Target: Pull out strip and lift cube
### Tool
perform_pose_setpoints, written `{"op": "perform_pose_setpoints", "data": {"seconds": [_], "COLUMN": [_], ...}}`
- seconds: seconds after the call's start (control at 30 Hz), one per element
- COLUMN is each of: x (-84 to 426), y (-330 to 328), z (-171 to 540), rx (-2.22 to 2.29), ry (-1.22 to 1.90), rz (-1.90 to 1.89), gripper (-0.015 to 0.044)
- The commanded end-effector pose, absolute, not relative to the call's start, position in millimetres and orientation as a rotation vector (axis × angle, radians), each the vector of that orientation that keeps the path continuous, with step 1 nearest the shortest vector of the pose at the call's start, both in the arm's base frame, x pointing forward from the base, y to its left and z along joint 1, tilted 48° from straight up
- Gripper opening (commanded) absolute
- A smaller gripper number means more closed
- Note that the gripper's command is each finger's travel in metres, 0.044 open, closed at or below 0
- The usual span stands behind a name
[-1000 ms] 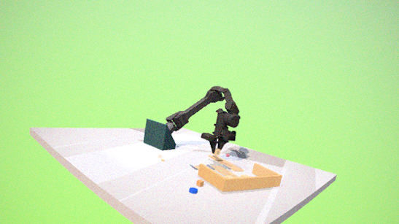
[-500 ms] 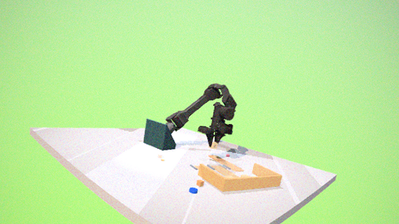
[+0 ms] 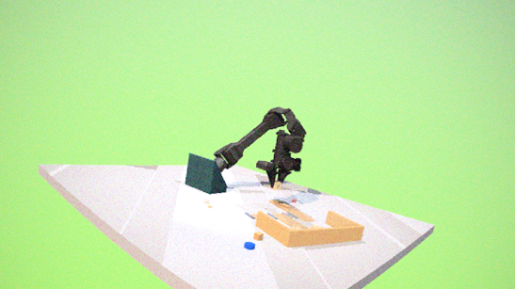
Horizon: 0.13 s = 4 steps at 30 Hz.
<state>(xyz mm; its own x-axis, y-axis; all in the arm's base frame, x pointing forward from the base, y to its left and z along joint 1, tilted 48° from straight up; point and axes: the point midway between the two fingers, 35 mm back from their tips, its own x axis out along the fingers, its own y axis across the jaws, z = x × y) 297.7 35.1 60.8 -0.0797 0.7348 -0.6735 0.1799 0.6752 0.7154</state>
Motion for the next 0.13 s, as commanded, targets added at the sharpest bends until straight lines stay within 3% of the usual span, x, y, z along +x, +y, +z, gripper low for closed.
{"op": "perform_pose_setpoints", "data": {"seconds": [0.0, 0.1], "x": [297.5, 297.5], "y": [34.3, 34.3], "z": [62.3, 62.3], "rx": [0.752, 0.752], "ry": [1.615, 1.615], "rz": [0.543, 0.543], "gripper": [0.0, 0.0]}}
